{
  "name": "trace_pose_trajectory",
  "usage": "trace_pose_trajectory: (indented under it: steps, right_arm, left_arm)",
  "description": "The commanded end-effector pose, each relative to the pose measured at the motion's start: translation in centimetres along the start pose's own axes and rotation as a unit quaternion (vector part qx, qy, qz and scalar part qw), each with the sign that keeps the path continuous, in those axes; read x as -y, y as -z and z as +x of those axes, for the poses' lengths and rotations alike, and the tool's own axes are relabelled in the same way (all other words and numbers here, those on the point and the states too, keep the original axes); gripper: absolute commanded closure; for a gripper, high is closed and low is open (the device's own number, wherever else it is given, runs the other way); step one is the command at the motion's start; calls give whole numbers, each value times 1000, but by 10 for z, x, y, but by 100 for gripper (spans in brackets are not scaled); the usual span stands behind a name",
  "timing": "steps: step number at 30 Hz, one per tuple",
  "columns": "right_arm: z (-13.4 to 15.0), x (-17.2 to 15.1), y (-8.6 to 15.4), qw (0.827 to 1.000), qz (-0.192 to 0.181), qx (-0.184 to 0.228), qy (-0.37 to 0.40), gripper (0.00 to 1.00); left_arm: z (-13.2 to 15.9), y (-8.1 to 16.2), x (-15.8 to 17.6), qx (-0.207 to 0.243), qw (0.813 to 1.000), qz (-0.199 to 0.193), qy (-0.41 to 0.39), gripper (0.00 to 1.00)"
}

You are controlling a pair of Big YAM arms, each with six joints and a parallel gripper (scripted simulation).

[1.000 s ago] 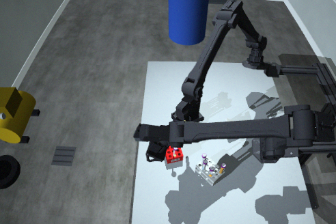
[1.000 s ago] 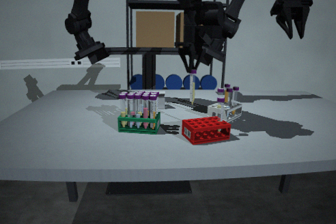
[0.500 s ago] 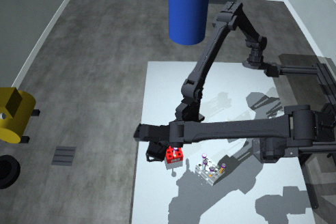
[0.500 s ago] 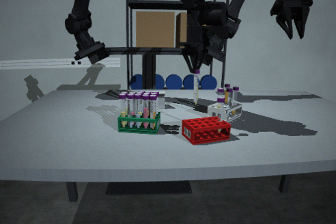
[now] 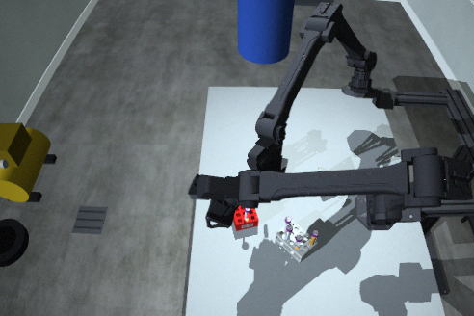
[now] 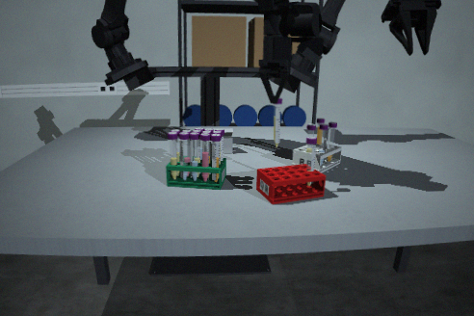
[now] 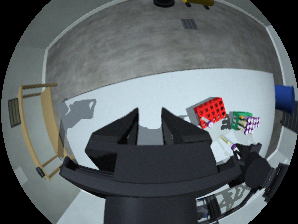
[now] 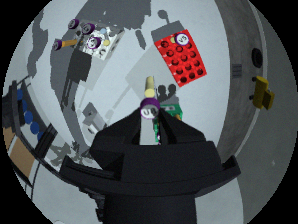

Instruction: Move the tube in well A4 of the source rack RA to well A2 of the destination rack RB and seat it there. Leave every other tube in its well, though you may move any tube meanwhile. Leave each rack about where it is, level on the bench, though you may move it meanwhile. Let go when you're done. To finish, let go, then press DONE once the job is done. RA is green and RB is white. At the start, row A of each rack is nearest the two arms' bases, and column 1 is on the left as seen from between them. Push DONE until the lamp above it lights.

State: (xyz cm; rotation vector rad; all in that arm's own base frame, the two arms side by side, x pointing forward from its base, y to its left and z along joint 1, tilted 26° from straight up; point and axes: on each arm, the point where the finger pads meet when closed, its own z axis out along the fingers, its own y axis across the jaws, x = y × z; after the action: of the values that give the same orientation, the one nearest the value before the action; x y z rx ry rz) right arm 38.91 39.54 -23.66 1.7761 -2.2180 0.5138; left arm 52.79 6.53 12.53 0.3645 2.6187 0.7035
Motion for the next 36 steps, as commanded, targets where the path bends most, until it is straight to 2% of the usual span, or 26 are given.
trace_pose_trajectory:
  steps: [1,5,7,10,15,25,36]
  right_arm:
    - [-8,5,-2,997,-2,1,76,100]
    - [-8,5,-2,993,-2,1,117,100]
    - [-9,-17,-5,992,-3,-6,130,100]
    - [-8,-30,-13,991,-4,-8,130,100]
    - [-17,-36,-11,993,0,0,117,100]
    - [-25,-68,-16,993,-1,-2,117,100]
    - [-51,-89,-2,994,5,14,113,100]
  left_arm:
    - [-15,8,-8,16,1000,-5,7,70]
    - [-15,8,-8,16,1000,-5,7,70]
    - [-15,8,-8,16,1000,-5,7,70]
    - [-15,8,-8,16,1000,-5,7,70]
    - [-15,8,-8,16,1000,-5,7,70]
    - [-15,8,-8,16,1000,-5,7,70]
    - [-15,8,-8,16,1000,-5,7,70]
